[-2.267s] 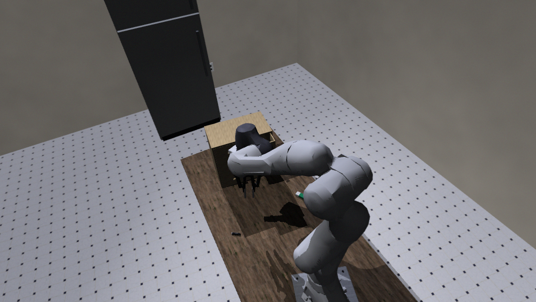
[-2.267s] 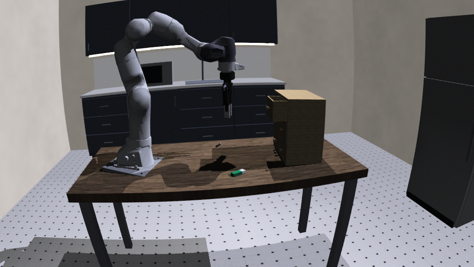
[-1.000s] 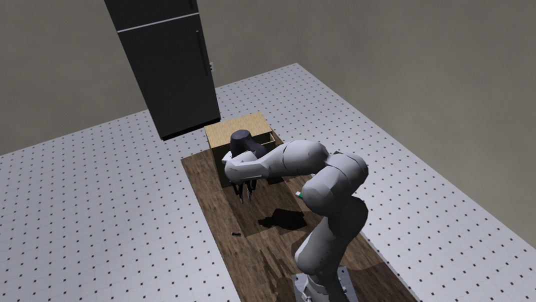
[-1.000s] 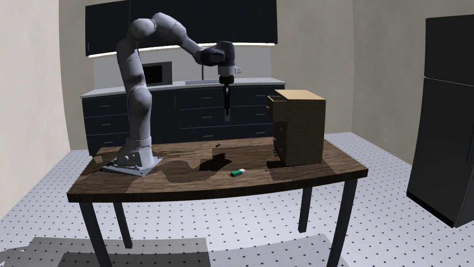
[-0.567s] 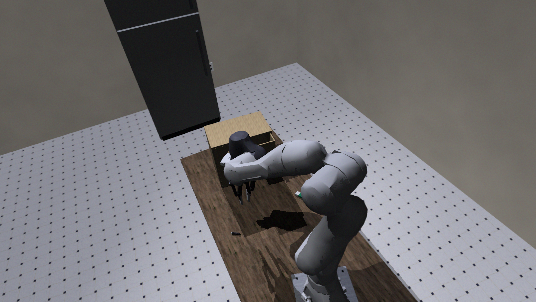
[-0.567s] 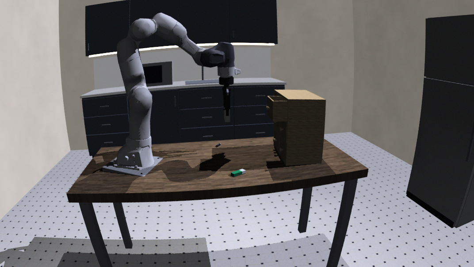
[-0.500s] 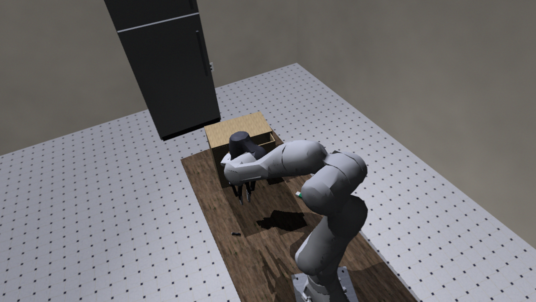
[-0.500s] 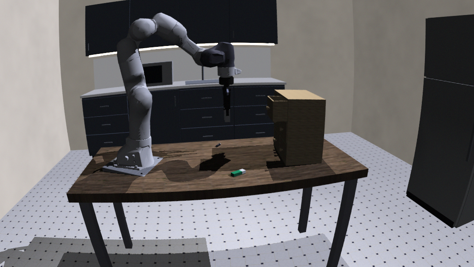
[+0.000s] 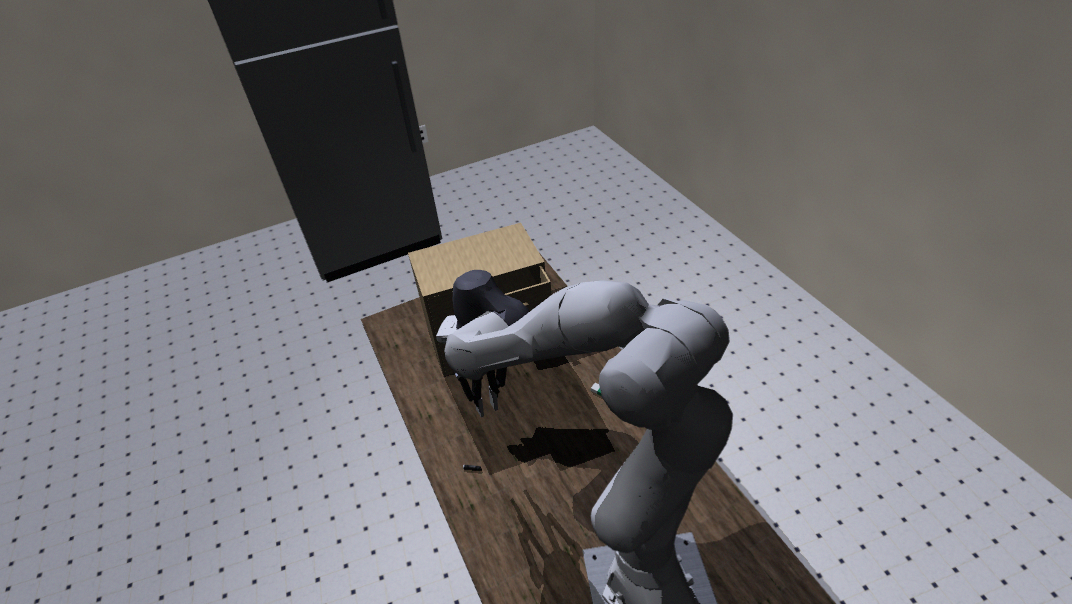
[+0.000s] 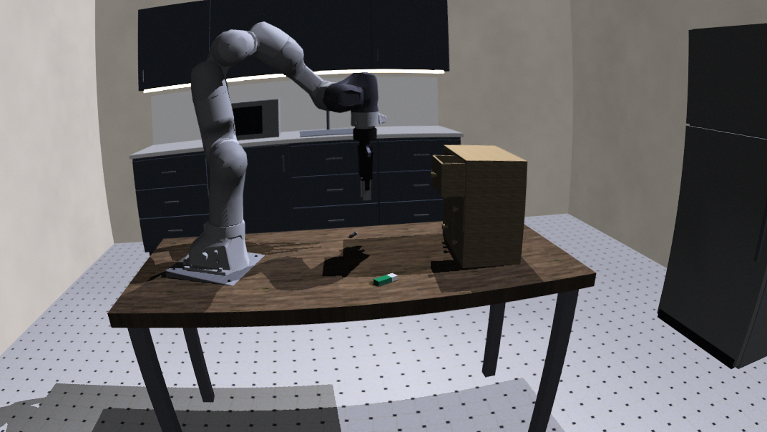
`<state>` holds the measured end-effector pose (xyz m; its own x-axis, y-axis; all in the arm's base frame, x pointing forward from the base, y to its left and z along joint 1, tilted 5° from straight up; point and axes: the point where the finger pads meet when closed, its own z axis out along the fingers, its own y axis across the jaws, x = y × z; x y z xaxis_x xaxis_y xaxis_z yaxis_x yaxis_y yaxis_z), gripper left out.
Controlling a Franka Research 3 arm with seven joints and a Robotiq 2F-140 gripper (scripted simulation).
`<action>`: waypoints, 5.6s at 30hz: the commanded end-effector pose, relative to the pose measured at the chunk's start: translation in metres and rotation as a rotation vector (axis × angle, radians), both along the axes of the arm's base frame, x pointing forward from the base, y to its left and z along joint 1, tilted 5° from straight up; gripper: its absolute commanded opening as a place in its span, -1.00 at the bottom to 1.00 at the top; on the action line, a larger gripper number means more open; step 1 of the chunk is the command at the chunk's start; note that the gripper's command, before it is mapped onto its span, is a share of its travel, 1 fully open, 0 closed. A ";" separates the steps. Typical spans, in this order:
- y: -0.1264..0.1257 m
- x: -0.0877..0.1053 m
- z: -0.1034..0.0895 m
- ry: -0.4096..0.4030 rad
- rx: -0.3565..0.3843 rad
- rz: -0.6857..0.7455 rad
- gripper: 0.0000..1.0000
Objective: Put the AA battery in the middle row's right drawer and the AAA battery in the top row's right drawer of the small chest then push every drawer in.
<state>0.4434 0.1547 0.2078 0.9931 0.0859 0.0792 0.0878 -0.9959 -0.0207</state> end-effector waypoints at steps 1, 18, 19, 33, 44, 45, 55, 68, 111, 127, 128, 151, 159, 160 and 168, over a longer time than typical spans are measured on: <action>0.000 0.002 0.000 -0.005 -0.004 0.037 -0.60; 0.010 -0.001 -0.012 -0.006 -0.020 0.155 -0.60; 0.010 -0.001 -0.012 -0.006 -0.020 0.155 -0.60; 0.010 -0.001 -0.012 -0.006 -0.020 0.155 -0.60; 0.021 -0.004 -0.024 -0.006 -0.035 0.267 -0.60; 0.021 -0.004 -0.024 -0.006 -0.035 0.267 -0.60; 0.021 -0.004 -0.024 -0.006 -0.035 0.267 -0.60; 0.030 -0.008 -0.035 -0.005 -0.049 0.374 -0.60; 0.047 -0.015 -0.053 -0.004 -0.074 0.558 -0.60; 0.053 -0.018 -0.061 -0.004 -0.084 0.634 -0.60; 0.053 -0.018 -0.061 -0.004 -0.084 0.634 -0.60; 0.059 -0.022 -0.067 -0.003 -0.092 0.699 -0.60; 0.063 -0.024 -0.073 -0.003 -0.099 0.753 -0.60; 0.063 -0.024 -0.073 -0.003 -0.099 0.753 -0.60; 0.063 -0.024 -0.073 -0.003 -0.099 0.753 -0.60</action>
